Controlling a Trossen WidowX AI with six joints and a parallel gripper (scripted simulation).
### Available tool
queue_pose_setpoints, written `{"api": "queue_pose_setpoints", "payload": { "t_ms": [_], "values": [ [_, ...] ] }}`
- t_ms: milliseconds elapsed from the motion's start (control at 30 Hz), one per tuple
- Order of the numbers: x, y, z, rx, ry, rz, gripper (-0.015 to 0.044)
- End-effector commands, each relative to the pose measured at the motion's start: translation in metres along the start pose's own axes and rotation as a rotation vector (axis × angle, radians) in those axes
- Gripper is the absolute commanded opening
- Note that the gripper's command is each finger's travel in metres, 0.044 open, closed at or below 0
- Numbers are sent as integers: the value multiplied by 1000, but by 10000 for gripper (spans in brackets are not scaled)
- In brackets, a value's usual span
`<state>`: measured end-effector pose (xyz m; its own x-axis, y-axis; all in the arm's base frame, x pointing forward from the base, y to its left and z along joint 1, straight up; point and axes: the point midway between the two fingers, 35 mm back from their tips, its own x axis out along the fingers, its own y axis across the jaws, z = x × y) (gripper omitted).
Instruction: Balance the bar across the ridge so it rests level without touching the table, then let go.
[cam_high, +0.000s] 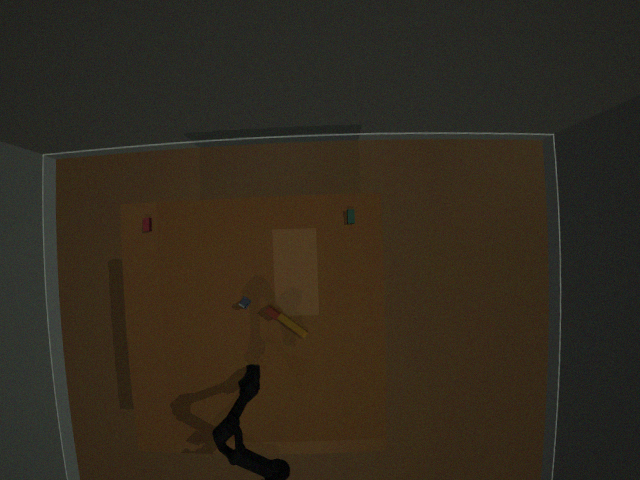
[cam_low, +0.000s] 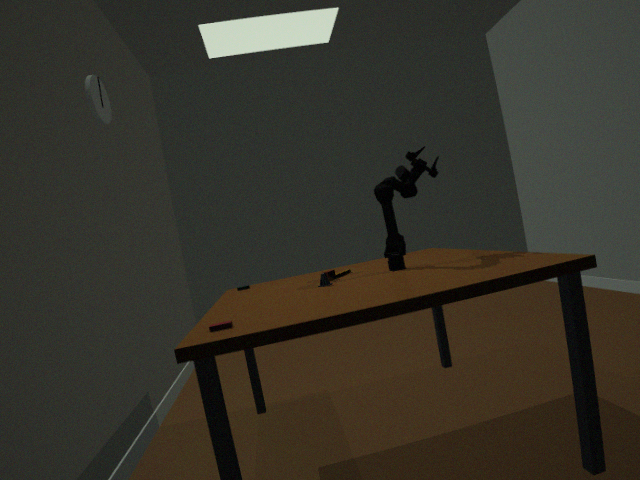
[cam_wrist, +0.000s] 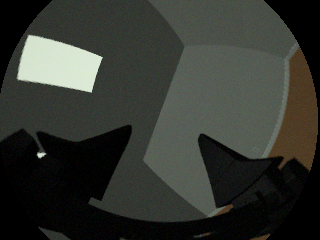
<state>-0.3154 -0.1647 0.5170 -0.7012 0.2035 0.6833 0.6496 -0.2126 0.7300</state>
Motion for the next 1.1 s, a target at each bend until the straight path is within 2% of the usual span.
{"api": "queue_pose_setpoints", "payload": {
  "t_ms": [0, 67, 100, 633, 1067],
  "values": [
    [0, 1, -1, 0, 3, 0, 374],
    [-4, 5, -6, -2, 26, 1, 321],
    [-6, 9, -10, -3, 44, 3, 315],
    [-64, 41, -101, 64, 423, -25, 315],
    [-119, 67, -148, 119, 659, -40, 315]
  ]
}}
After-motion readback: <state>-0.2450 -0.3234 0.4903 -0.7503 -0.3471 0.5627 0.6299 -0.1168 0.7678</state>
